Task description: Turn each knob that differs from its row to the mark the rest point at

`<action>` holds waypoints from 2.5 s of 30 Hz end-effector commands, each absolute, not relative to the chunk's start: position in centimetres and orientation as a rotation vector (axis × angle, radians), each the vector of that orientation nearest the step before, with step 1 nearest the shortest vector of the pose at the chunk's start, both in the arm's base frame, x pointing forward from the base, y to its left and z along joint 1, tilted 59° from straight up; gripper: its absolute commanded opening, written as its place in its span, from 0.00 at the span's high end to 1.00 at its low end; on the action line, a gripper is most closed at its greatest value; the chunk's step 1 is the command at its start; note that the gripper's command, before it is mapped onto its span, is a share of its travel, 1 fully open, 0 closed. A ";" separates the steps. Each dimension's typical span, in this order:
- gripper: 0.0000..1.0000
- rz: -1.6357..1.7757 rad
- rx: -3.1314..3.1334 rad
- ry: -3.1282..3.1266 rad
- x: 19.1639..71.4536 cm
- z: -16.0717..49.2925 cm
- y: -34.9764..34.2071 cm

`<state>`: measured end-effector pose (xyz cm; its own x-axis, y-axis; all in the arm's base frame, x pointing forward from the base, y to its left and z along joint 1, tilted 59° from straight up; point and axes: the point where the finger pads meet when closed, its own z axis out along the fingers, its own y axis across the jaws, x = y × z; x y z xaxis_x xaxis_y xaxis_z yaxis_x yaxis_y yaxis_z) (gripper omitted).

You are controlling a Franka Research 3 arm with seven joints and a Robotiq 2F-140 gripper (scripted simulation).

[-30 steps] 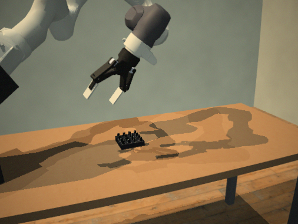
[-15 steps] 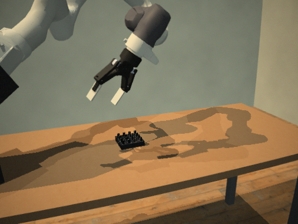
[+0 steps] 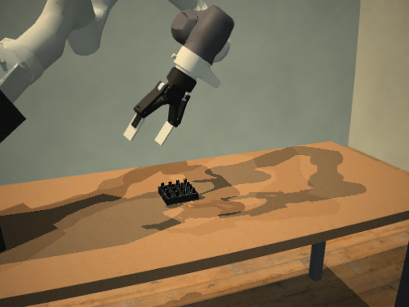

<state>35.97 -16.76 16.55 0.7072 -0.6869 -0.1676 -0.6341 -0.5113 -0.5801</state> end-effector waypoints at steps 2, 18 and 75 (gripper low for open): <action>0.00 -0.125 -2.295 0.989 36.1 16.5 -16.9; 0.00 -0.195 -2.334 0.955 37.2 17.0 -17.2; 0.00 -0.497 -2.447 0.793 42.0 19.7 -17.7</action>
